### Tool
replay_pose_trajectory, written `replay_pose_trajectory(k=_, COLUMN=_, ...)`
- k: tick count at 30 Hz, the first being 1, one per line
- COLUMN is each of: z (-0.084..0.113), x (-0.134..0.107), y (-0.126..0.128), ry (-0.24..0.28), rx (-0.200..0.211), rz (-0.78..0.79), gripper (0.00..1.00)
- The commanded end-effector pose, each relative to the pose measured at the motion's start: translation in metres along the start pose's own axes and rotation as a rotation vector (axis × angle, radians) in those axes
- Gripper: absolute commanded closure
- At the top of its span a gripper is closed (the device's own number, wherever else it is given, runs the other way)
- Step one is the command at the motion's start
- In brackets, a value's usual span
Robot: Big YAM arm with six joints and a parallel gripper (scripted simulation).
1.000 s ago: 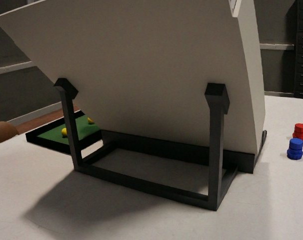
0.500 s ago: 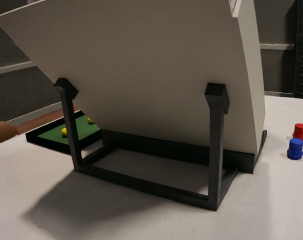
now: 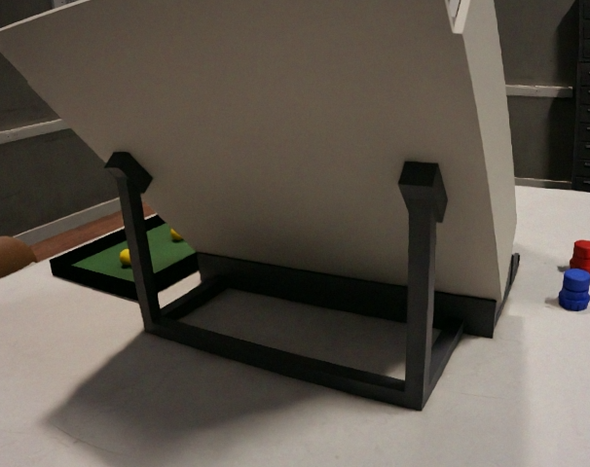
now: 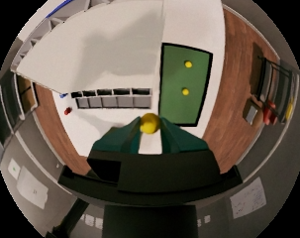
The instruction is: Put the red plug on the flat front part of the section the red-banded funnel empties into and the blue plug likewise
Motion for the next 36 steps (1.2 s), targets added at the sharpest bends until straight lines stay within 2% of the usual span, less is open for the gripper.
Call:
replay_pose_trajectory(k=1, z=0.031, x=0.024, y=0.007, ry=-0.02, rx=-0.021, rz=-0.022, gripper=1.0)
replay_pose_trajectory(k=3, z=0.031, x=0.024, y=0.007, ry=-0.02, rx=-0.021, rz=-0.022, gripper=1.0)
replay_pose_trajectory(k=9, z=0.057, x=0.039, y=0.025, ry=-0.034, rx=-0.031, rz=-0.016, gripper=1.0)
replay_pose_trajectory(k=18, z=0.068, x=0.048, y=0.029, ry=-0.03, rx=-0.026, rz=-0.028, gripper=1.0)
replay_pose_trajectory(k=20, z=0.068, x=0.048, y=0.029, ry=-0.03, rx=-0.026, rz=-0.028, gripper=1.0)
replay_pose_trajectory(k=21, z=0.052, x=0.038, y=0.031, ry=0.001, rx=0.001, rz=-0.042, gripper=1.0)
replay_pose_trajectory(k=24, z=0.062, x=0.046, y=0.033, ry=-0.016, rx=-0.014, rz=-0.029, gripper=1.0)
replay_pose_trajectory(k=30, z=0.065, x=0.051, y=0.032, ry=-0.024, rx=-0.021, rz=-0.021, gripper=1.0)
replay_pose_trajectory(k=36, z=0.058, x=0.059, y=0.029, ry=-0.01, rx=-0.009, rz=-0.026, gripper=1.0)
Point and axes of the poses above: the point where the finger pads meet when closed, its own z axis back along the fingers, its own y axis across the jaws, x = y × z, the point moved 5 cm from there along z, back along the fingers, and after that the axes turned 2 degrees about z, right-handed, at the moved point
